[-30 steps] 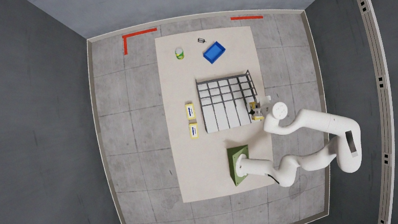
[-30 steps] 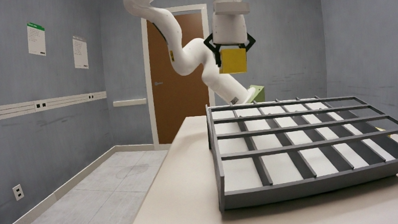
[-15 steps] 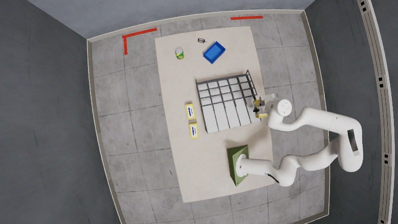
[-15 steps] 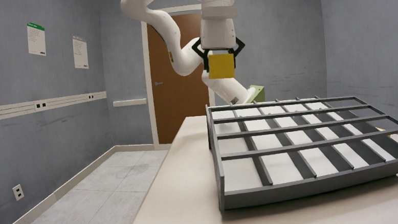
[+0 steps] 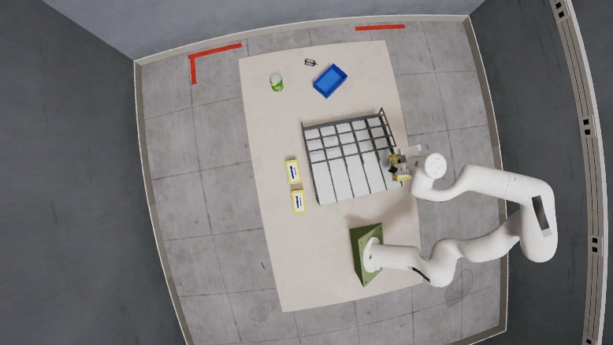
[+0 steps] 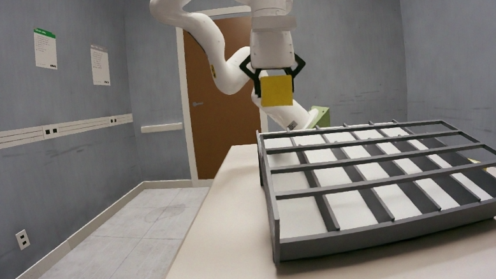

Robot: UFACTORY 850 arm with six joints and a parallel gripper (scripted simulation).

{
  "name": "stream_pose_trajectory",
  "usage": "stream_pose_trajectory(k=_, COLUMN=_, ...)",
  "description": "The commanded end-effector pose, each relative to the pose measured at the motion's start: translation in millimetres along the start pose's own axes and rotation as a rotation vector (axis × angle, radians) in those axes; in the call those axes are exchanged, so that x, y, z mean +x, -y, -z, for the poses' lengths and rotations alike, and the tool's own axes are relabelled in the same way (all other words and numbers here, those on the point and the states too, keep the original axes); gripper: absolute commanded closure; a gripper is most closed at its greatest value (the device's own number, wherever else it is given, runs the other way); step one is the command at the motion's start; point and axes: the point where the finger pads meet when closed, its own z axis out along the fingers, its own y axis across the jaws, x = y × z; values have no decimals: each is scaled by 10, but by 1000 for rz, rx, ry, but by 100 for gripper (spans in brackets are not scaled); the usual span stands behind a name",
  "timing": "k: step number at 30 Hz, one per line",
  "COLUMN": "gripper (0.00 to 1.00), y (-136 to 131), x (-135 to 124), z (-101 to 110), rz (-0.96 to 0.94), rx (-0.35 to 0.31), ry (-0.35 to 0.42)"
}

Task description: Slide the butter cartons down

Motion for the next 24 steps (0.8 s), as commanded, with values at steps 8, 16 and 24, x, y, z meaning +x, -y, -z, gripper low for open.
stream_pose_trajectory(k=8, gripper=100, y=2, x=11, z=-124, rz=-1, rx=-1, ry=-2)
stream_pose_trajectory(k=16, gripper=100, y=12, x=11, z=-225, rz=6, rx=19, ry=88)
stream_pose_trajectory(k=24, gripper=100, y=12, x=11, z=-225, rz=6, rx=19, ry=88)
